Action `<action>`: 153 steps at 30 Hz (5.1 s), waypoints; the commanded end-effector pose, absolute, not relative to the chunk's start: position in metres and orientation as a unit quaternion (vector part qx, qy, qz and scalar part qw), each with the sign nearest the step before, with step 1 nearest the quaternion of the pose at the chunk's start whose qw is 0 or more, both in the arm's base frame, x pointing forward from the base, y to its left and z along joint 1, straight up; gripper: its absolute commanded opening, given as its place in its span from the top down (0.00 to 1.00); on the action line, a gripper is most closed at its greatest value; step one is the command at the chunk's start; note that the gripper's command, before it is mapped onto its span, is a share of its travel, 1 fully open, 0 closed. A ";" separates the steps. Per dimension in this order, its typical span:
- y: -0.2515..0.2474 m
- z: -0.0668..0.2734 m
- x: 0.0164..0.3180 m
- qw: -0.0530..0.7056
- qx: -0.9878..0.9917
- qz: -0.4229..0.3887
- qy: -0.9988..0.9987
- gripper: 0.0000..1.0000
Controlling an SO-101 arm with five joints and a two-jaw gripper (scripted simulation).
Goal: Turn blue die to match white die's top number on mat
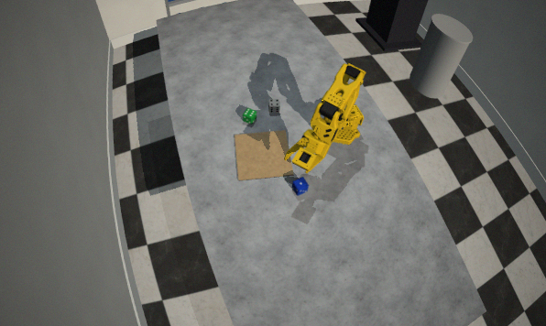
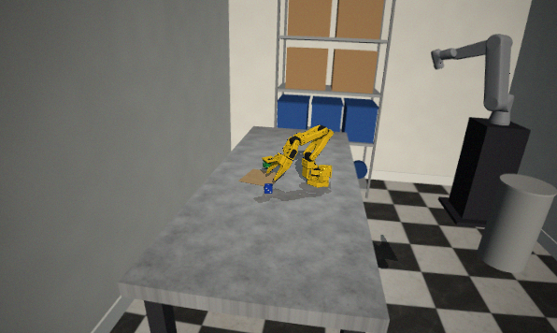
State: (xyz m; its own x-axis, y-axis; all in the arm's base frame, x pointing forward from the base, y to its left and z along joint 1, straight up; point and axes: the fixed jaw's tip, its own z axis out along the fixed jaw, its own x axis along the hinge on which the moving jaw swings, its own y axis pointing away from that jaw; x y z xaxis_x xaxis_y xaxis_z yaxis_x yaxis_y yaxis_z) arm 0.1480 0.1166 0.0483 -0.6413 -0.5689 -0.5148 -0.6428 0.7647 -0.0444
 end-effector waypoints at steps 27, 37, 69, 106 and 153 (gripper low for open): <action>0.126 0.066 0.158 0.302 -0.337 0.085 0.888 0.65; 0.126 0.066 0.158 0.302 -0.337 0.085 0.888 0.65; 0.131 0.131 0.164 0.465 -0.311 0.131 0.819 0.65; 0.147 0.176 0.164 0.376 -0.203 0.191 0.884 0.65; 0.174 0.104 0.174 0.092 -0.077 0.075 0.990 0.65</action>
State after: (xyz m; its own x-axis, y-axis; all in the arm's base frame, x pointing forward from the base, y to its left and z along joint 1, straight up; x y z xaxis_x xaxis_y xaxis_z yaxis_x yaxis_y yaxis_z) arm 0.1707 0.1692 0.1006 -0.9741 -0.1419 -0.1762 -0.1642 0.9792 0.1192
